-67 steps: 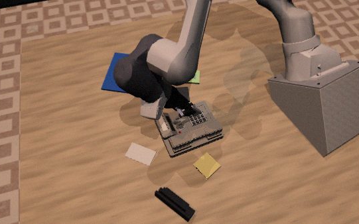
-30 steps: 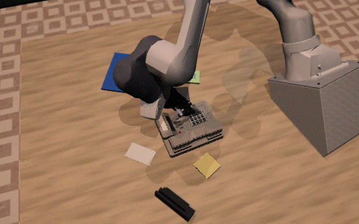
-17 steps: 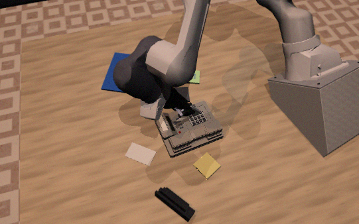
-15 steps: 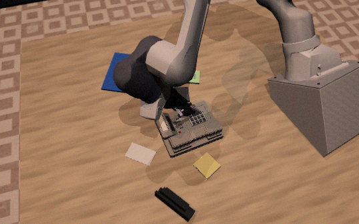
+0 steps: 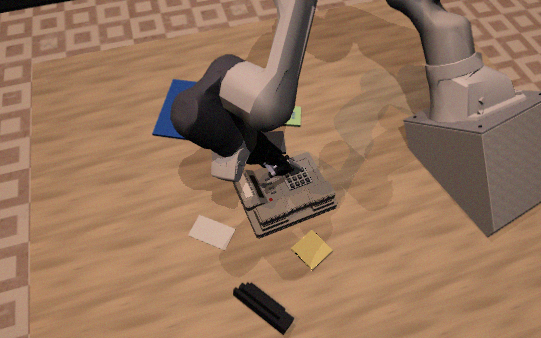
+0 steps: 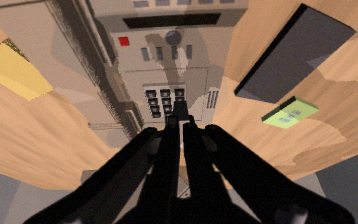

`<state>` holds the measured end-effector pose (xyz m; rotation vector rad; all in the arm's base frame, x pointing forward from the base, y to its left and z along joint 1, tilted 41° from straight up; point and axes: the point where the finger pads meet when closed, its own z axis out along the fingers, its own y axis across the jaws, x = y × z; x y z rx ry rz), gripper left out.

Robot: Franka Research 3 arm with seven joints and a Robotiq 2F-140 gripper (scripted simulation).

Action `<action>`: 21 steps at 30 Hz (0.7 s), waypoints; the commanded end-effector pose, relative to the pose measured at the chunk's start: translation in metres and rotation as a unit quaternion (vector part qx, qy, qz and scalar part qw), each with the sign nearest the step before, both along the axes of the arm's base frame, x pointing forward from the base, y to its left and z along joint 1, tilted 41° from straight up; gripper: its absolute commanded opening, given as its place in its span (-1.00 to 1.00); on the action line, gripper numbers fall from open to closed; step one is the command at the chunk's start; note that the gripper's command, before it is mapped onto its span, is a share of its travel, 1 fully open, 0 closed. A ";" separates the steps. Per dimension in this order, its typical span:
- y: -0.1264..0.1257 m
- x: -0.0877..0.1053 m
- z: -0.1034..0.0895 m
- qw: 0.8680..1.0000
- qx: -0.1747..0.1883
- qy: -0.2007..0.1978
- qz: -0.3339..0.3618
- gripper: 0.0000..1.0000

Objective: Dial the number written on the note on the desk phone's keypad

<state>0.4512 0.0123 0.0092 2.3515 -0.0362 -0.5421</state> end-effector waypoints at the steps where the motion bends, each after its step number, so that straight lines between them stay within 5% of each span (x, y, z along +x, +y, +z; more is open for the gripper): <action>1: 0.000 0.002 -0.001 1.000 0.002 0.001 0.004 -1.00; 21: 0.012 -0.005 0.003 1.000 0.002 0.001 0.004 -1.00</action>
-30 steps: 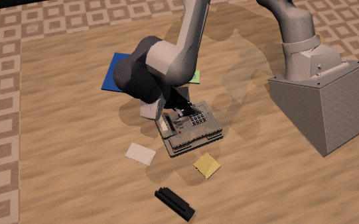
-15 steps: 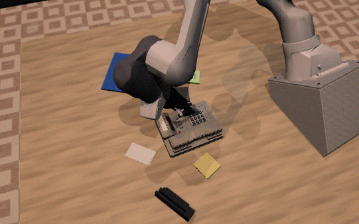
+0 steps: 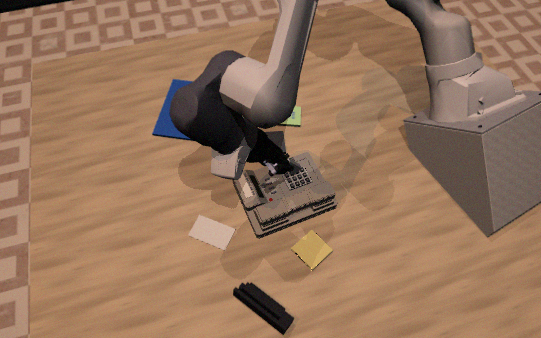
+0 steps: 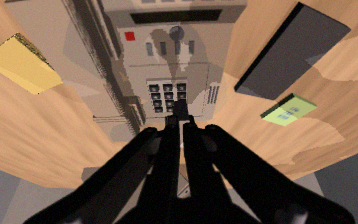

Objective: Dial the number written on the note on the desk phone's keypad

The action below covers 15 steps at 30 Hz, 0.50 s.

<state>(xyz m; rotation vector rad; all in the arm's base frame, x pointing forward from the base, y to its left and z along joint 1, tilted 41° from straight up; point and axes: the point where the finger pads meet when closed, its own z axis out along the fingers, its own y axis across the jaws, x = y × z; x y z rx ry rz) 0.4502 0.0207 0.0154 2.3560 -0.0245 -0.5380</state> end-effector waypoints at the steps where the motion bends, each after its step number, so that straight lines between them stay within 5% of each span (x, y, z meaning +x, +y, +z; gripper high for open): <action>1: 0.005 -0.005 -0.004 1.000 -0.001 0.001 0.000 -1.00; 15: 0.020 -0.018 -0.021 1.000 -0.001 0.001 0.000 -1.00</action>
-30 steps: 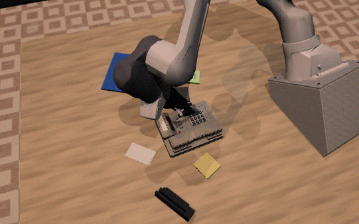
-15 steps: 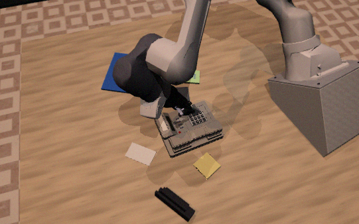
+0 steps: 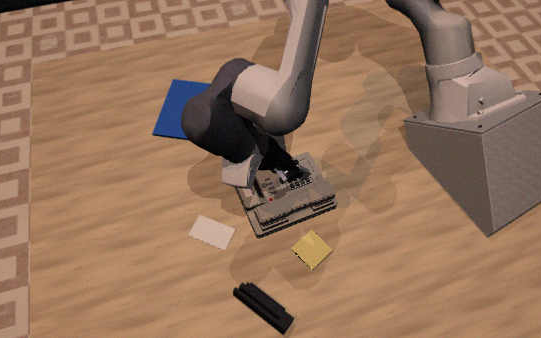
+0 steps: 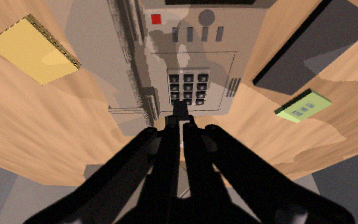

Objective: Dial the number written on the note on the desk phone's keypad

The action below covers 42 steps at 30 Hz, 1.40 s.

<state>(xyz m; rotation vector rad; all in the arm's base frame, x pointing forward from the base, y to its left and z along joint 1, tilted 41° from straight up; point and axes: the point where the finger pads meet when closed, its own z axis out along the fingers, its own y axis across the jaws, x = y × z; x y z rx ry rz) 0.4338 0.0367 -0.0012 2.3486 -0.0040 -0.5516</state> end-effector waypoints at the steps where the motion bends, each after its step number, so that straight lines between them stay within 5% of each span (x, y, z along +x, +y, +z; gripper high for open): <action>1: 0.004 -0.002 -0.004 1.000 0.000 -0.007 -0.006 -1.00; 42: -0.002 0.000 -0.012 1.000 0.000 -0.007 -0.006 -1.00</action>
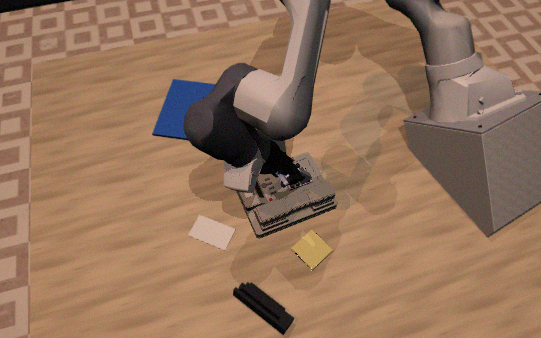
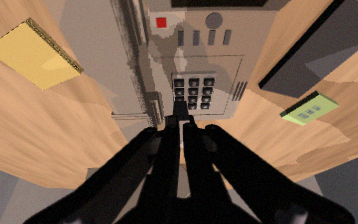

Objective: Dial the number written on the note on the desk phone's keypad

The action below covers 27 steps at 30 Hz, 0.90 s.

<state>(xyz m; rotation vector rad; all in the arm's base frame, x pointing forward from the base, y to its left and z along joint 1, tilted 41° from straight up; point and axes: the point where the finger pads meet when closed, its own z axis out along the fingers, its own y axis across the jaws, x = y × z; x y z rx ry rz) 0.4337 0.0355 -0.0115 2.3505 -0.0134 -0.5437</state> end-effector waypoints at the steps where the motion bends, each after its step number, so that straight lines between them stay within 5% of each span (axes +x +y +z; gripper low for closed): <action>1: -0.001 0.000 -0.002 1.000 0.000 -0.003 -0.004 -1.00; 27: -0.001 0.001 -0.003 1.000 0.000 -0.003 -0.004 -1.00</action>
